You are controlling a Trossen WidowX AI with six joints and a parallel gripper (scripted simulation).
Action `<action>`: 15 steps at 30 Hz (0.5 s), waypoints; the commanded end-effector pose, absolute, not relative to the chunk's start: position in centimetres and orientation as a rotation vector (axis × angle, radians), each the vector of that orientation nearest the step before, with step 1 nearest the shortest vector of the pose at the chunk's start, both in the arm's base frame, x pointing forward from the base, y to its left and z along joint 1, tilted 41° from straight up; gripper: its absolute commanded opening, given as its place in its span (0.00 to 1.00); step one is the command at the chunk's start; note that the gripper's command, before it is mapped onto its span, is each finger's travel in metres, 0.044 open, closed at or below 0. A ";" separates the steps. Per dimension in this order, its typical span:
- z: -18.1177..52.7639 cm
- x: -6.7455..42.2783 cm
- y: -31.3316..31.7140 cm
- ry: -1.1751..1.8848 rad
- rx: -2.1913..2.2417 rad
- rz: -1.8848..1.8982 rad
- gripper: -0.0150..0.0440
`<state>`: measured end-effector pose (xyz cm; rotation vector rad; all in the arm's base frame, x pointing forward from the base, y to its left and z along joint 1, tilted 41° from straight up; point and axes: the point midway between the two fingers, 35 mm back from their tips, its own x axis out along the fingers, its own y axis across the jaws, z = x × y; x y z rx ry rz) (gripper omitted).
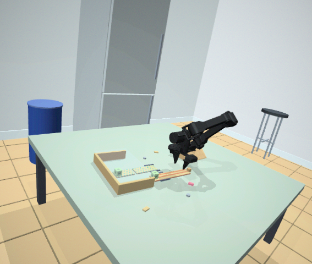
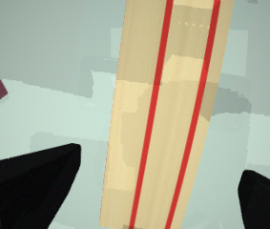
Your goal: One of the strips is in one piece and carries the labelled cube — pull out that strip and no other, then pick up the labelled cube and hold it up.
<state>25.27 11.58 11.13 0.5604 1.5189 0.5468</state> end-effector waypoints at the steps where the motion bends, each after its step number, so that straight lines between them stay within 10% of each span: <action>1: 11.2 26.8 11.4 1.516 0.559 0.554 1.00; 15: 11.5 31.8 10.9 1.513 0.557 0.554 1.00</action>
